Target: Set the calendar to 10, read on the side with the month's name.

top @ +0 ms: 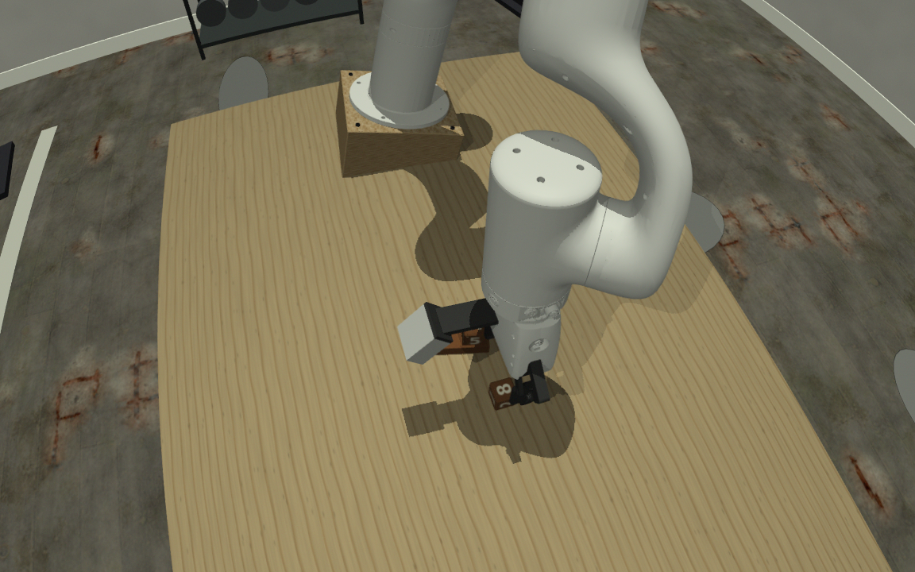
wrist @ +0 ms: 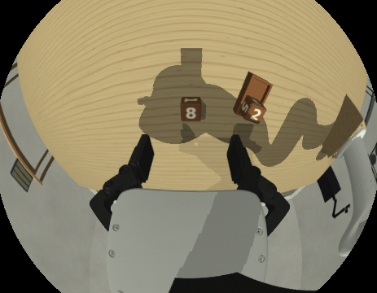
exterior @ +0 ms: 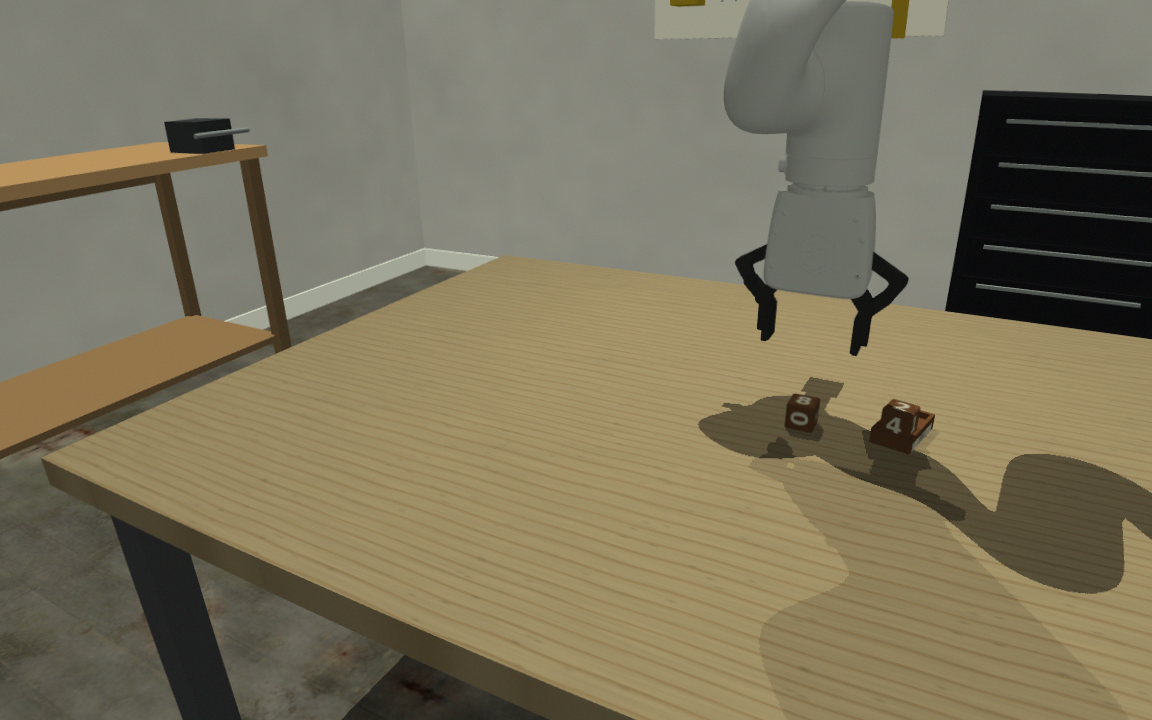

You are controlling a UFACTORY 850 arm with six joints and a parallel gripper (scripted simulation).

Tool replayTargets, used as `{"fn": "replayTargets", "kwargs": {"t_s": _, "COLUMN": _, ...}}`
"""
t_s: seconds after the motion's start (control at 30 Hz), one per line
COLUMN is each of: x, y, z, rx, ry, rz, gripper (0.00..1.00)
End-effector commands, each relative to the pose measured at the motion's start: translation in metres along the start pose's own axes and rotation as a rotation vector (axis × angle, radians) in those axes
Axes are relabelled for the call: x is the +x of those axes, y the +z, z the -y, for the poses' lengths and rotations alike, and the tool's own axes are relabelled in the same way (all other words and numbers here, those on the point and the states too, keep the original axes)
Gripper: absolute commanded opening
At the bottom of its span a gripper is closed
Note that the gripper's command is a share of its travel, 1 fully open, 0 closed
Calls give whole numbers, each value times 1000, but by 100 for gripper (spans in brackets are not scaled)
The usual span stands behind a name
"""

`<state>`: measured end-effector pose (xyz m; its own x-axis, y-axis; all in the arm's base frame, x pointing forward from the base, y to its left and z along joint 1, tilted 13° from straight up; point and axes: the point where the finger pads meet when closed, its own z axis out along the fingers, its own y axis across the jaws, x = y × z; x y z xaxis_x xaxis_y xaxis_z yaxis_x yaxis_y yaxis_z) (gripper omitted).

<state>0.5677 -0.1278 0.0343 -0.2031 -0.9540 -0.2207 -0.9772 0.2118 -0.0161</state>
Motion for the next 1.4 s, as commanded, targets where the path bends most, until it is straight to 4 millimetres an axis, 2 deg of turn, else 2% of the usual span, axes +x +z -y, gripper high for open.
{"fn": "replayTargets", "kwargs": {"t_s": 0.0, "x": 0, "y": -1, "z": 1, "rx": 1, "ry": 0, "rz": -1, "gripper": 100}}
{"fn": "replayTargets", "kwargs": {"t_s": 0.37, "x": 0, "y": -1, "z": 1, "rx": 1, "ry": 36, "rz": -1, "gripper": 100}}
{"fn": "replayTargets", "kwargs": {"t_s": 0.6, "x": 0, "y": -1, "z": 1, "rx": 1, "ry": 284, "rz": -1, "gripper": 100}}
{"fn": "replayTargets", "kwargs": {"t_s": 0.7, "x": 0, "y": -1, "z": 1, "rx": 1, "ry": 287, "rz": -1, "gripper": 100}}
{"fn": "replayTargets", "kwargs": {"t_s": 0.77, "x": 0, "y": -1, "z": 0, "rx": 2, "ry": 423, "rz": -1, "gripper": 100}}
{"fn": "replayTargets", "kwargs": {"t_s": 1.2, "x": 1, "y": -2, "z": 0, "rx": 2, "ry": 819, "rz": 0, "gripper": 100}}
{"fn": "replayTargets", "kwargs": {"t_s": 1.3, "x": 1, "y": -2, "z": 0, "rx": 2, "ry": 828, "rz": 0, "gripper": 100}}
{"fn": "replayTargets", "kwargs": {"t_s": 1.37, "x": 1, "y": -2, "z": 0, "rx": 2, "ry": 955, "rz": 0, "gripper": 100}}
